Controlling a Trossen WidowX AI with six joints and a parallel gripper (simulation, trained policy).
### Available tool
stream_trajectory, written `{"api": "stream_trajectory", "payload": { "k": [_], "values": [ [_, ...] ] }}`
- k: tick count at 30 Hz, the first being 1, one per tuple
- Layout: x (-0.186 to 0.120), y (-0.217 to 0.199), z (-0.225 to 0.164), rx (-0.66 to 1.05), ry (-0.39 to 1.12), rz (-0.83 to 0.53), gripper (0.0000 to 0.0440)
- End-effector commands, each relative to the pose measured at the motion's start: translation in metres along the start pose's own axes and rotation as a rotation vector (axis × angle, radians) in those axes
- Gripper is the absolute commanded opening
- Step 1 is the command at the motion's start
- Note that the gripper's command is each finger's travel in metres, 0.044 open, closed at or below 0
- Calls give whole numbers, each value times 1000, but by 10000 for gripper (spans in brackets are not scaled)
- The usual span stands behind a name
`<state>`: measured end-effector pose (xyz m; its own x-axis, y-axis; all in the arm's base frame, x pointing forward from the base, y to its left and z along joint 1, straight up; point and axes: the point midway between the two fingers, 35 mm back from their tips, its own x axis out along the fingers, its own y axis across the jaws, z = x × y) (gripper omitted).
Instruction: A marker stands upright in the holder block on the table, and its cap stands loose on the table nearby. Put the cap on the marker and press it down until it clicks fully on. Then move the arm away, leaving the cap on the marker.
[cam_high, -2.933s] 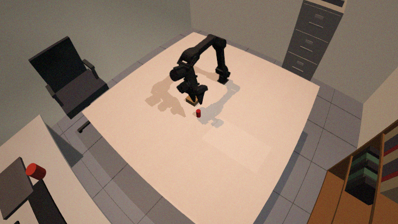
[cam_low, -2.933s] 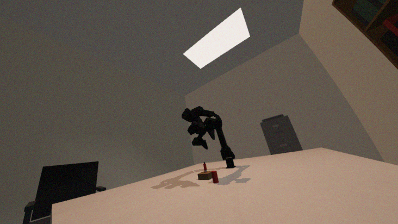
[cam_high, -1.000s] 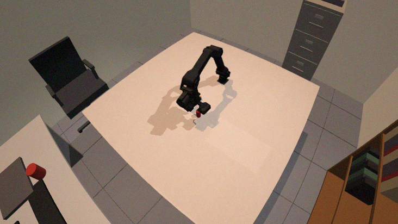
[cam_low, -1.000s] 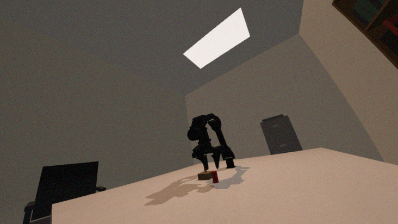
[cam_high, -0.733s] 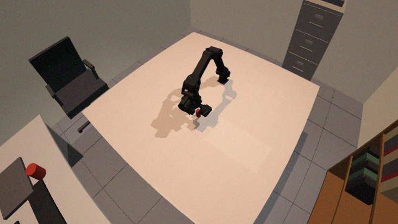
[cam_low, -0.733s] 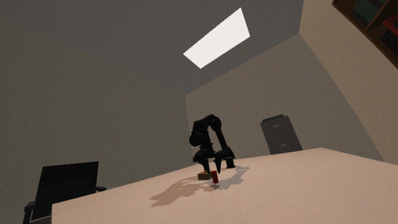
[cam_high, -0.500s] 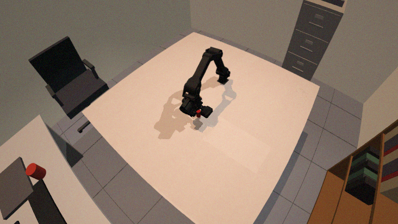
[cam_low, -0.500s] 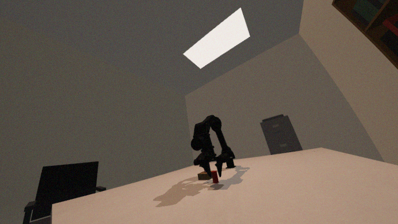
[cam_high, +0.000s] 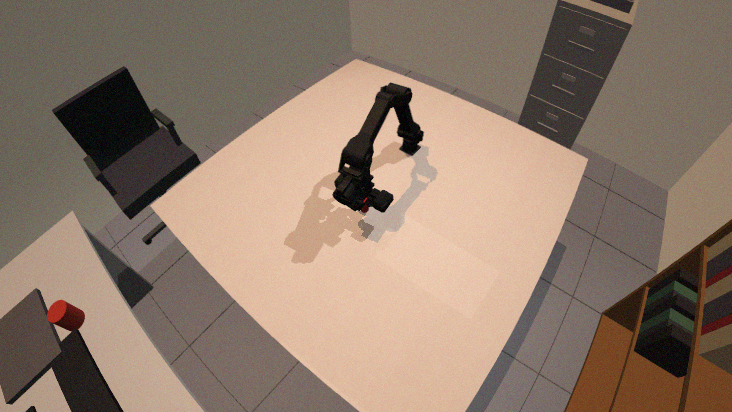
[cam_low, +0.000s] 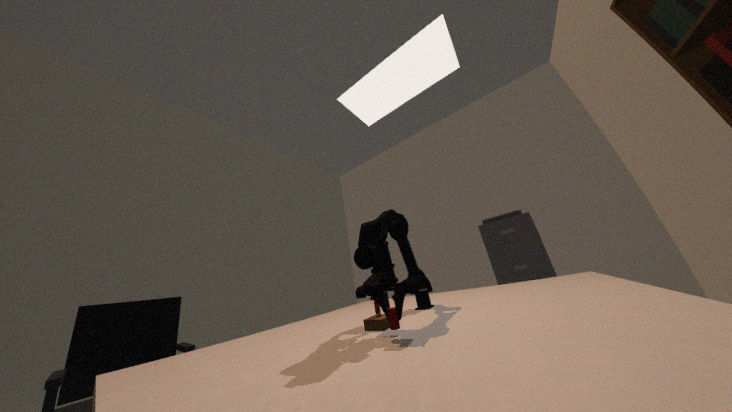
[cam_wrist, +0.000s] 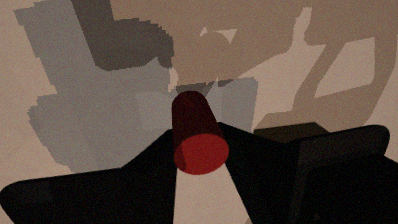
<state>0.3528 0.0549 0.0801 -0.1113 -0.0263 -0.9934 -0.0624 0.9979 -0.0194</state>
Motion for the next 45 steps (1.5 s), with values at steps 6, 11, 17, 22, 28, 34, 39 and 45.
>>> {"api": "stream_trajectory", "payload": {
  "k": [6,11,17,22,28,34,39,45],
  "values": [
    [-38,-10,-5,-19,-49,-5,24],
    [-54,-23,-16,-14,-46,1,22],
    [-69,-43,-33,-2,-34,14,16],
    [-77,-62,-48,16,-18,22,9],
    [-81,-84,-65,44,3,33,0],
    [-80,-94,-77,60,18,46,0],
    [-77,-96,-83,59,25,53,0],
    [-74,-96,-87,54,25,58,0]
  ]
}}
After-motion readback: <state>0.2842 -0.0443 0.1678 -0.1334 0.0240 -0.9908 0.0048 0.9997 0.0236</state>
